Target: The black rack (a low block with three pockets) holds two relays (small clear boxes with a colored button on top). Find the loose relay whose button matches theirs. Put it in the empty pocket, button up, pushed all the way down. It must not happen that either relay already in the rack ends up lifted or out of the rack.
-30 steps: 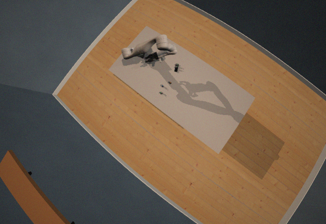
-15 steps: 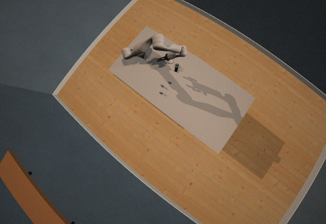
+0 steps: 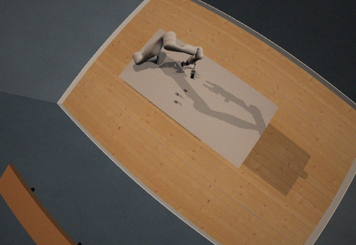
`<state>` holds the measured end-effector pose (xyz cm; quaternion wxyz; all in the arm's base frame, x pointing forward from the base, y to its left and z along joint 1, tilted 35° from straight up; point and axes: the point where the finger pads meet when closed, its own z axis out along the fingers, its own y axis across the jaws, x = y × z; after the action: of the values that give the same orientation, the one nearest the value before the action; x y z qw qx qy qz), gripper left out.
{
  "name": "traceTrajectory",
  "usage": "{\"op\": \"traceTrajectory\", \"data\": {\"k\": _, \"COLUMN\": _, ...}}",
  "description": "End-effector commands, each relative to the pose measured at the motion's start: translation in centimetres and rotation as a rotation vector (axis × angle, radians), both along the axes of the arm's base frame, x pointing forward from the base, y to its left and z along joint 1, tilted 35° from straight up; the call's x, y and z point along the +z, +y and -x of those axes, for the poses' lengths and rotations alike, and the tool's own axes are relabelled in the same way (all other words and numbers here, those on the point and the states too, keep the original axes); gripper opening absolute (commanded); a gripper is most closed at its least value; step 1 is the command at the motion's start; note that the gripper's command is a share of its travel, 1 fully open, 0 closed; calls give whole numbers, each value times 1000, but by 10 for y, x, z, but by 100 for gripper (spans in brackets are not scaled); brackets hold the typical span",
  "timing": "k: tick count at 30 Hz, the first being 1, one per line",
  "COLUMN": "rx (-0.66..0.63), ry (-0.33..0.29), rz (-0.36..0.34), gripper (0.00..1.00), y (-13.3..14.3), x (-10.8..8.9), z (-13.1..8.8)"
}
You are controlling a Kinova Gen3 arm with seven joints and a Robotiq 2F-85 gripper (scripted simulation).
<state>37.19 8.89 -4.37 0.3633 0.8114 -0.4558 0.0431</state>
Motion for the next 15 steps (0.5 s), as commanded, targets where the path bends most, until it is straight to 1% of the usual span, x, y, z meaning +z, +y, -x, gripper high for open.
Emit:
{"op": "traceTrajectory", "data": {"k": 1, "rx": 16, "ry": -74, "rz": -9, "gripper": 100, "y": 9, "x": -9, "z": -8}}
{"op": "traceTrajectory", "data": {"k": 4, "rx": 12, "ry": -165, "rz": -25, "gripper": 100, "y": 16, "x": -21, "z": -21}}
{"op": "traceTrajectory", "data": {"k": 8, "rx": 8, "ry": -267, "rz": -41, "gripper": 100, "y": 22, "x": -35, "z": -35}}
{"op": "traceTrajectory", "data": {"k": 10, "rx": 8, "ry": -267, "rz": -41, "gripper": 100, "y": 22, "x": -35, "z": -35}}
{"op": "traceTrajectory", "data": {"k": 15, "rx": 4, "ry": -363, "rz": -56, "gripper": 100, "y": 28, "x": -48, "z": -49}}
